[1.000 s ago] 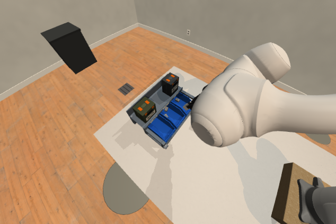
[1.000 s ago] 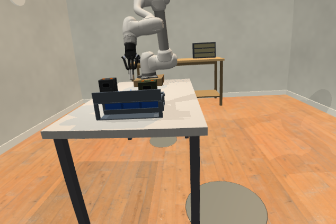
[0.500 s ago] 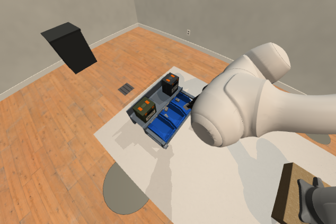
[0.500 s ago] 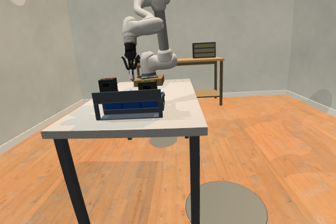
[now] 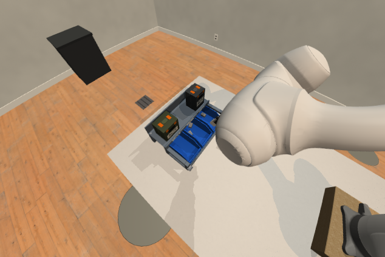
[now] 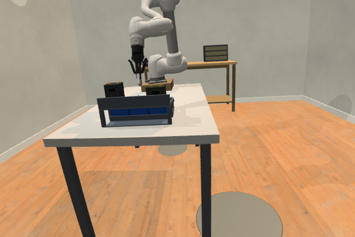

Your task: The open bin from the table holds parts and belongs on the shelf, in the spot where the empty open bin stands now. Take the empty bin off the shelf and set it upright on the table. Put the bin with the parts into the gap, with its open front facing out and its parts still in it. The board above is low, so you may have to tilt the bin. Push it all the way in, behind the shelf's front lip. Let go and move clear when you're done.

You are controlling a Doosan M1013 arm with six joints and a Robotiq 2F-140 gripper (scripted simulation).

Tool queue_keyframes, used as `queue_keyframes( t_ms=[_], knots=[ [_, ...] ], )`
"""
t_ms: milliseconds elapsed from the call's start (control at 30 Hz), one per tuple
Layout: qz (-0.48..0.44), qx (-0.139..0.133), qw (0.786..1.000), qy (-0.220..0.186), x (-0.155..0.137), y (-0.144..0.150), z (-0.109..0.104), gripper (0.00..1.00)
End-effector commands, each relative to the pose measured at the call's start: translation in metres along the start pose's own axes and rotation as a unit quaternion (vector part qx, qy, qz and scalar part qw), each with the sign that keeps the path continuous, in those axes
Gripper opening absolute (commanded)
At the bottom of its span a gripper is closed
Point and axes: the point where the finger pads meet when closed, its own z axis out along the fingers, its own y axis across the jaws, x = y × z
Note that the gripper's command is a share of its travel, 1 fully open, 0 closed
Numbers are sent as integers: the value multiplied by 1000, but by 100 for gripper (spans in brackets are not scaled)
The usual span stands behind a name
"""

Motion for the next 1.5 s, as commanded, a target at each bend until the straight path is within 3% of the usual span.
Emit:
queue_keyframes(
  t_ms=[0,200,700,1133,1333,1467],
  knots=[
    [0,2,1000,24,0,0,0,10],
    [-1,5,998,59,0,0,0,10],
    [-3,15,981,193,1,-1,0,10],
    [-4,16,978,207,2,-3,0,10],
    [-13,14,978,207,11,-20,-2,10],
    [-32,10,978,207,33,-54,-8,10]
  ],
)
